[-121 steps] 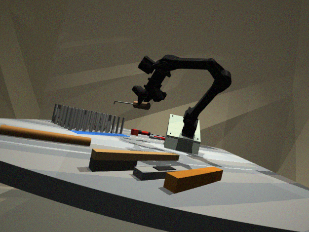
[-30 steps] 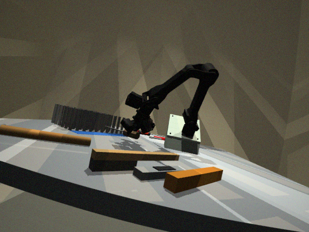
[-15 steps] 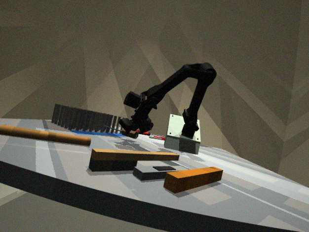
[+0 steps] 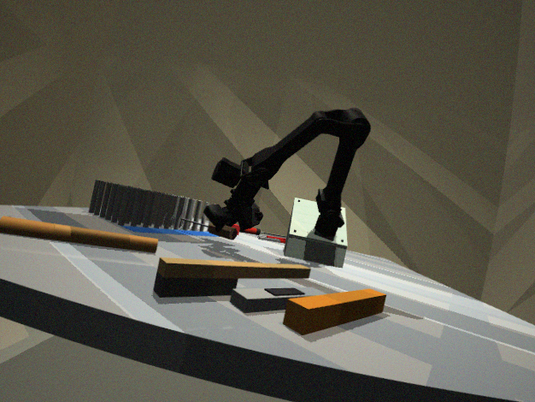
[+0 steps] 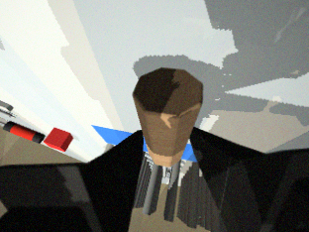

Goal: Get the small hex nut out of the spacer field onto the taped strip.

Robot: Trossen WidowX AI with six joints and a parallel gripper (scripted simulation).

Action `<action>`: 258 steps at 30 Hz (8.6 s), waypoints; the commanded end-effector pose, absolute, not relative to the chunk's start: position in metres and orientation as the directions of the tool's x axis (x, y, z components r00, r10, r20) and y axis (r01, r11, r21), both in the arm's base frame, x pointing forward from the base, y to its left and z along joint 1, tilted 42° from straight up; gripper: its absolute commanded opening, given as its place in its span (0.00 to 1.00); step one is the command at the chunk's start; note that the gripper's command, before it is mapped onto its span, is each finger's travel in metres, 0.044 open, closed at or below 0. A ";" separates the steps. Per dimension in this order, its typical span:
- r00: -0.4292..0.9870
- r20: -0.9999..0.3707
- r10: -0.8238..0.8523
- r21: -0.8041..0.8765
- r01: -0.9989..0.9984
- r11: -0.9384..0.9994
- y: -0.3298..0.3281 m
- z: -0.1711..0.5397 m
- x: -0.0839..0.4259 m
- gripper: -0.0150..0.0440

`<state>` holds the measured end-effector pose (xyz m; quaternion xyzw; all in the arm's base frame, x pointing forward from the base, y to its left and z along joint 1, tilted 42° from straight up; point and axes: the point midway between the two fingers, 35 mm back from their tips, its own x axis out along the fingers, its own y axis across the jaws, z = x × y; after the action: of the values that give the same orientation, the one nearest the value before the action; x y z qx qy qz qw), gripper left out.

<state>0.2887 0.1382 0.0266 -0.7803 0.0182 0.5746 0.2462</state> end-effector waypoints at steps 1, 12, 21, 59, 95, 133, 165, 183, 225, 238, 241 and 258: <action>0.344 -0.903 0.257 -0.366 -0.306 -0.879 0.139 0.027 0.294 0.25; 0.345 -0.903 0.257 -0.367 -0.306 -0.879 0.137 0.025 0.301 0.25; 0.345 -0.903 0.257 -0.367 -0.306 -0.879 0.136 0.023 0.306 0.25; 0.348 -0.901 0.257 -0.368 -0.306 -0.878 0.131 0.015 0.330 0.25; 0.351 -0.900 0.258 -0.370 -0.306 -0.877 0.126 0.007 0.353 0.25; 0.354 -0.899 0.258 -0.372 -0.305 -0.877 0.121 -0.001 0.378 0.25; 0.352 -0.900 0.257 -0.372 -0.313 -0.874 0.127 -0.017 0.383 0.25; 0.353 -0.899 0.258 -0.373 -0.313 -0.873 0.131 -0.018 0.378 0.25; 0.351 -0.900 0.260 -0.374 -0.313 -0.873 0.136 -0.009 0.351 0.25; 0.350 -0.900 0.260 -0.375 -0.314 -0.872 0.138 -0.006 0.343 0.25; 0.350 -0.900 0.260 -0.375 -0.314 -0.872 0.138 -0.006 0.341 0.25; 0.349 -0.900 0.261 -0.375 -0.315 -0.872 0.140 -0.002 0.330 0.25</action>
<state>0.3341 0.1411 -0.0028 -0.7821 0.0134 0.5697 0.2520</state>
